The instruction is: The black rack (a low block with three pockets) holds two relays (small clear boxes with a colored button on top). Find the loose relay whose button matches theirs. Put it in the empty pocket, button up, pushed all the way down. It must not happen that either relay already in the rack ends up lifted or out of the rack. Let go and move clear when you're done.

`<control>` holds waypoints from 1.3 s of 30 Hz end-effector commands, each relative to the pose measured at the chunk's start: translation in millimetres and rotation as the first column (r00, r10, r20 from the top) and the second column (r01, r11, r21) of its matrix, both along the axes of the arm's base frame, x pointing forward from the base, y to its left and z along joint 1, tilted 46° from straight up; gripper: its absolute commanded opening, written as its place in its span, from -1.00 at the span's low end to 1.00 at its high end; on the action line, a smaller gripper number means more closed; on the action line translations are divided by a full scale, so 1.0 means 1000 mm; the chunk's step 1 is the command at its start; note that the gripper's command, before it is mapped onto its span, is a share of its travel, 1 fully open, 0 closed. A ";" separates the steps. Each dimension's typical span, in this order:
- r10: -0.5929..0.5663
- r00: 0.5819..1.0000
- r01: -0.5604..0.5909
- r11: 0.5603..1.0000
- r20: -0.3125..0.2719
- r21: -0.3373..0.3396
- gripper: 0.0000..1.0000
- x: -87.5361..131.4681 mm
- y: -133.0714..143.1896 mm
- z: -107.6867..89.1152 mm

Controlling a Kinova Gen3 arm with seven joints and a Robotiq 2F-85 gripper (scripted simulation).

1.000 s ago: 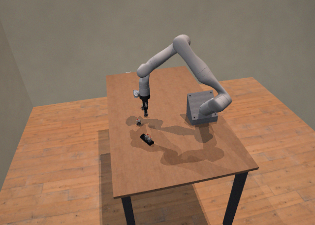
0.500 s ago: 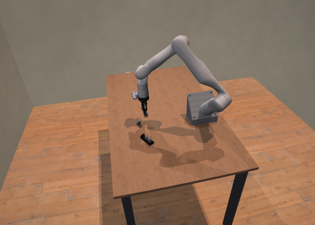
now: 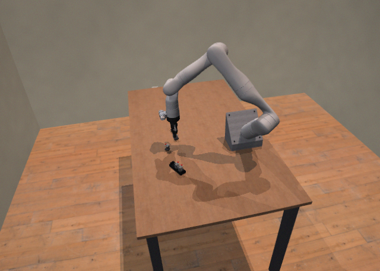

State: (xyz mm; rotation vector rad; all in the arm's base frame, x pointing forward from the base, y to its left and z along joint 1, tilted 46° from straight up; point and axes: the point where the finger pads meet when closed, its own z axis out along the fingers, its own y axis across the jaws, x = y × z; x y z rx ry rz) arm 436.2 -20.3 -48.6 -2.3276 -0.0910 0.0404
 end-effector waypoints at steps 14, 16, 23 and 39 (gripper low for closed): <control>-0.001 1.000 0.001 1.000 0.001 -0.001 -1.00 0.001 -0.001 0.000; -0.001 1.000 0.001 1.000 0.001 -0.001 -1.00 0.001 -0.001 0.000; -0.005 1.000 0.005 1.000 -0.004 -0.001 -1.00 0.000 -0.001 0.000; -0.129 0.978 0.128 0.992 -0.162 -0.020 -1.00 -0.001 0.002 -0.001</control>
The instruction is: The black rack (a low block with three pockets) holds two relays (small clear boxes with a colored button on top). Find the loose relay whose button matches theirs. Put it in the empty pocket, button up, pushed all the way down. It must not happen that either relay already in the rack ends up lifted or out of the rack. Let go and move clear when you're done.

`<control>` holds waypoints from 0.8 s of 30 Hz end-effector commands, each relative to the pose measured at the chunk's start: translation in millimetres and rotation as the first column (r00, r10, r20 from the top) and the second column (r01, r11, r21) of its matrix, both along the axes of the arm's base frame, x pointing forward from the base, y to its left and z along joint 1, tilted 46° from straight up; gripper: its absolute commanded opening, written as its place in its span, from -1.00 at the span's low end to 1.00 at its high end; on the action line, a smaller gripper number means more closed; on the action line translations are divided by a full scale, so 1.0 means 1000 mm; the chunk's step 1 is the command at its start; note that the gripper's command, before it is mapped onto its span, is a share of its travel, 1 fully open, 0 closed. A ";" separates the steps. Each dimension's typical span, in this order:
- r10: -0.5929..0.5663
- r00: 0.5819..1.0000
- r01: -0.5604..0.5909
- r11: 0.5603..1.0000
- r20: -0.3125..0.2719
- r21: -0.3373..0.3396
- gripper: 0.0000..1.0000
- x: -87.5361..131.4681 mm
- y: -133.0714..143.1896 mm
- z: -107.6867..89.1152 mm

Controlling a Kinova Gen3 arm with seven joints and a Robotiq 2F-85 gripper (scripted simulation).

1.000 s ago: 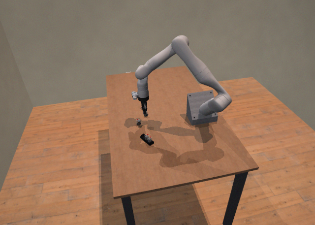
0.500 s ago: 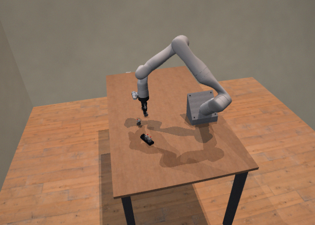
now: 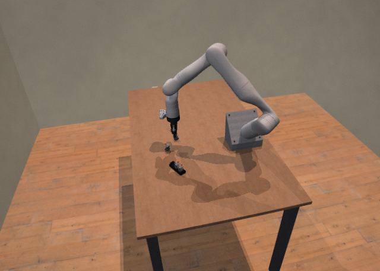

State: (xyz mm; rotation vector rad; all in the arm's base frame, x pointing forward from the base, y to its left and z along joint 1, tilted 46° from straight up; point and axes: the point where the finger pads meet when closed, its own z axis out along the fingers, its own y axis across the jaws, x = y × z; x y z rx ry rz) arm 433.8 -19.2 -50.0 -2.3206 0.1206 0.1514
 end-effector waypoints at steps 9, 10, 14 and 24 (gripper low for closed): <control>-0.146 0.972 0.142 0.989 -0.184 -0.033 -1.00 0.001 0.003 -0.001; -0.169 0.963 0.164 0.986 -0.211 -0.040 -1.00 0.001 0.003 -0.001; -0.268 0.908 0.257 0.963 -0.323 -0.079 -1.00 0.001 0.004 -0.001; -0.475 0.703 0.436 0.876 -0.529 -0.206 -1.00 0.006 0.005 -0.001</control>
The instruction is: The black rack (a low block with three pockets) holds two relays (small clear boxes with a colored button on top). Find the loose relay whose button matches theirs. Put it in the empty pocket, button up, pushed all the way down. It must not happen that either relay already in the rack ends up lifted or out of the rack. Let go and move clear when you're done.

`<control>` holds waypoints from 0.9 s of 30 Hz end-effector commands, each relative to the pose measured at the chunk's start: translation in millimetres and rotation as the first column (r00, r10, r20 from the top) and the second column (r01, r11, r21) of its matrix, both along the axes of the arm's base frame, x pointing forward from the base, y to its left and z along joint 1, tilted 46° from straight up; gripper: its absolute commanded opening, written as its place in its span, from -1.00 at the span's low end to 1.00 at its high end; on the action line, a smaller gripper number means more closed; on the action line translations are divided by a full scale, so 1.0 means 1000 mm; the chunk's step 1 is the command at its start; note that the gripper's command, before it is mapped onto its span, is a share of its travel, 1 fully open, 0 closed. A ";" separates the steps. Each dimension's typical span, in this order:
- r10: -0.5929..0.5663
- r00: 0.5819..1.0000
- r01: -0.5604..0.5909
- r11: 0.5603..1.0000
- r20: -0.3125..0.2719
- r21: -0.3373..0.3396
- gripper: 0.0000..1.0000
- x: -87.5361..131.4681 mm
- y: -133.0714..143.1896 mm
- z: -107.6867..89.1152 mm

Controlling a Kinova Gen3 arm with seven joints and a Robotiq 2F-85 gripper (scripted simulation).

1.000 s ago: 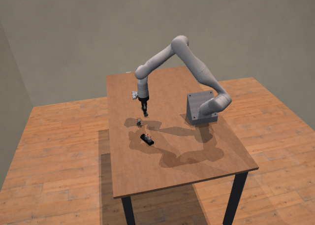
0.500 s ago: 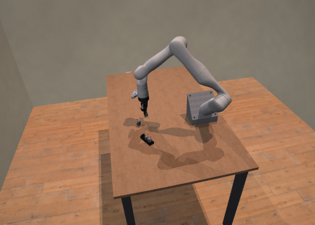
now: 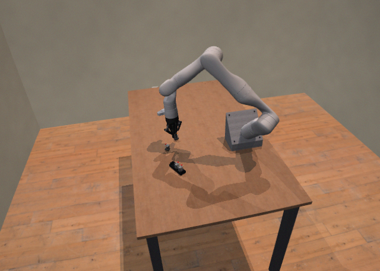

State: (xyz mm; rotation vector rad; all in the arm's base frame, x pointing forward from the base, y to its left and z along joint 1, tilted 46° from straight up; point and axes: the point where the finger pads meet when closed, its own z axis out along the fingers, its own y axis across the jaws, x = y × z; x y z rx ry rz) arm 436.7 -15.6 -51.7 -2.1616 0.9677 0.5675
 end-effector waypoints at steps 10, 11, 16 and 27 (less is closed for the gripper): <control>-0.332 0.879 0.308 0.943 -0.343 -0.123 -1.00 0.015 0.001 0.004; -0.332 0.879 0.308 0.943 -0.343 -0.123 -1.00 0.015 0.001 0.004; -0.439 0.786 0.400 0.898 -0.434 -0.183 -1.00 0.022 0.000 0.006; -0.635 0.515 0.557 0.759 -0.576 -0.337 -1.00 0.039 -0.002 0.012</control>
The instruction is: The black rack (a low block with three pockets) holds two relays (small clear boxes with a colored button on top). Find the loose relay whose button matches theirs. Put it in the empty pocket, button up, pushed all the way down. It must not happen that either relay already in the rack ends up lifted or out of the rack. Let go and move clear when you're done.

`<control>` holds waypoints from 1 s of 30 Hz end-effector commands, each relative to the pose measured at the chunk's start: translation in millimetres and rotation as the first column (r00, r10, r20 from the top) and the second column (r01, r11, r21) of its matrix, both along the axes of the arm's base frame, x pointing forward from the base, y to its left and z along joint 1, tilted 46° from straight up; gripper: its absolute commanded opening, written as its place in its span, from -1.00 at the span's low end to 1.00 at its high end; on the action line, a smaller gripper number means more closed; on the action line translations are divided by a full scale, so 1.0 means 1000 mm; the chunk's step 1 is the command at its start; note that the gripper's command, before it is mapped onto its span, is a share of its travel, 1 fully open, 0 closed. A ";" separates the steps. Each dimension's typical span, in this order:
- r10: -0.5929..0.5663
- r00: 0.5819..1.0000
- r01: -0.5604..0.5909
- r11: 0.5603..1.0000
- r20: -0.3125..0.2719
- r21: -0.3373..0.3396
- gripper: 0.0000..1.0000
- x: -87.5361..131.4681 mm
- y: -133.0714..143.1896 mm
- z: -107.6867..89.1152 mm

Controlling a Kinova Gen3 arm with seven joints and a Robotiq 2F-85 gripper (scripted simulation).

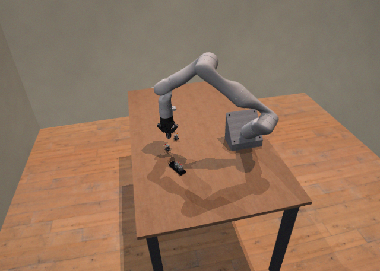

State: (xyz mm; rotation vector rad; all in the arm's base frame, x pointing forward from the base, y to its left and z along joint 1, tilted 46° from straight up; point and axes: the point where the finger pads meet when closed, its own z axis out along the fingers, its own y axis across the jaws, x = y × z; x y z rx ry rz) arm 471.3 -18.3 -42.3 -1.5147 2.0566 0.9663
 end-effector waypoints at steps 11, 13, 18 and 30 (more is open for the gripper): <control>-0.135 0.984 0.132 0.991 -0.119 -0.034 -1.00 0.013 0.000 0.006; -0.150 0.980 0.146 0.989 -0.131 -0.037 -1.00 0.014 0.000 0.006; -0.168 0.975 0.164 0.986 -0.146 -0.042 -1.00 0.016 -0.001 0.007; -0.175 0.973 0.170 0.984 -0.152 -0.044 0.06 0.016 -0.001 0.007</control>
